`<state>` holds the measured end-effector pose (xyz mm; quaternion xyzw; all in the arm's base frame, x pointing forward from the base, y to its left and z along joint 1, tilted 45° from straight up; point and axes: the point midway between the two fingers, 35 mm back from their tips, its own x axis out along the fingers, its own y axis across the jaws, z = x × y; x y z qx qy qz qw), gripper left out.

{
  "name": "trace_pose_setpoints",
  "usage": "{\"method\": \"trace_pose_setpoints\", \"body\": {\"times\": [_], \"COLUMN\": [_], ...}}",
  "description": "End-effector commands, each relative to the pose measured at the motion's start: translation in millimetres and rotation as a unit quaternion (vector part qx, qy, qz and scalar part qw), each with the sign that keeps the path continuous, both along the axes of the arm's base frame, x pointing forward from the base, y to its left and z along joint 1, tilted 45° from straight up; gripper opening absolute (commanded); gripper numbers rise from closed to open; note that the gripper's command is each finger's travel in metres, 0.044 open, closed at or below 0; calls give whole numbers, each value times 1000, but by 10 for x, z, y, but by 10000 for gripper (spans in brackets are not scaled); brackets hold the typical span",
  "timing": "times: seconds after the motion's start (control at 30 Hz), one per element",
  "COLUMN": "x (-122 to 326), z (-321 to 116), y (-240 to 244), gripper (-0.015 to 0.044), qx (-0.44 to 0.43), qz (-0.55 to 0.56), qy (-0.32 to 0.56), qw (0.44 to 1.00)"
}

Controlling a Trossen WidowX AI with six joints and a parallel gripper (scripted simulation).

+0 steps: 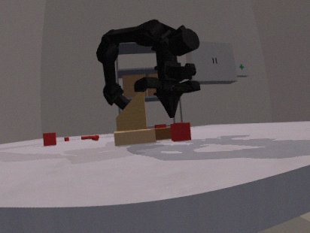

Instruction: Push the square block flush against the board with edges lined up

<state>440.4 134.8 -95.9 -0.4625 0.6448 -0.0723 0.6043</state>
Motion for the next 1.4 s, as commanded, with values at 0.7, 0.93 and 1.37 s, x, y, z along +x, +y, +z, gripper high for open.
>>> {"method": "trace_pose_setpoints", "body": {"times": [0.7, 0.93, 1.37], "x": [204, 158, 203], "z": [-233, -226, -234], "y": [-453, -472, -452], "gripper": [0, 0, 0], "qx": [12, 12, 15], "qz": [-53, -53, -55], "qy": [-60, -60, -67], "qw": [997, 997, 996]}}
